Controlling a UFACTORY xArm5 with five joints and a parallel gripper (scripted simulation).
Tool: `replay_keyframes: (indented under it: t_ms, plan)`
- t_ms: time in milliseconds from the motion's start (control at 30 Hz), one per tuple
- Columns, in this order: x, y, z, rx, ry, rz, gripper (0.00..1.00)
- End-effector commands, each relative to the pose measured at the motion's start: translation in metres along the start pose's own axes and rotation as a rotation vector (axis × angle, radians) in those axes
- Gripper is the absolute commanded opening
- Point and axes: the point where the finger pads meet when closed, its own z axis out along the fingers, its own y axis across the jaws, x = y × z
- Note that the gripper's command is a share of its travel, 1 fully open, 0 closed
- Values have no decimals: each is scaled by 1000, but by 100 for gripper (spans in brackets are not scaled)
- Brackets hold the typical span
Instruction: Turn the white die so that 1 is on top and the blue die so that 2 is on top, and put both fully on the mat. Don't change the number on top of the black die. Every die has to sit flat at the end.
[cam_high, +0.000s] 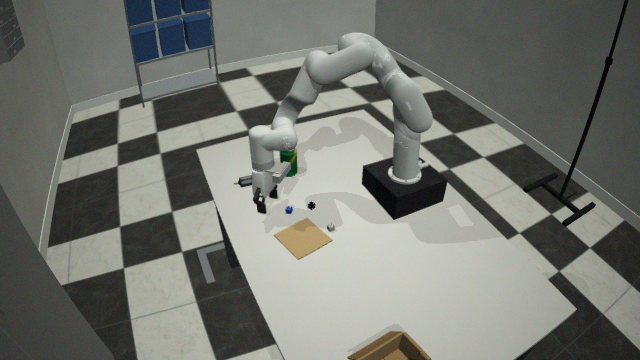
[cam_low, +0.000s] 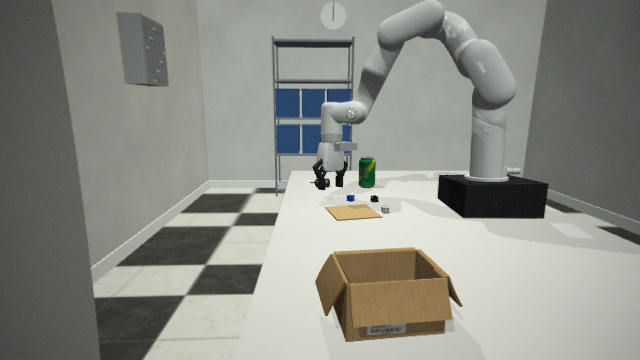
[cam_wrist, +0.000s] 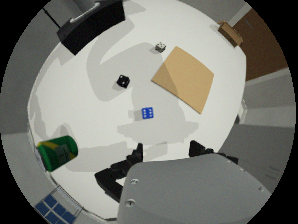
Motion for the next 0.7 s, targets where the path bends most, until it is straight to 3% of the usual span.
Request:
replay_keyframes:
  t_ms: [0,400,667]
  plan:
    - [-1,1,-1,-2,-3,0,100]
    - [1,-1,-1,-2,-3,0,100]
    - [31,-23,-1,-2,-3,0,100]
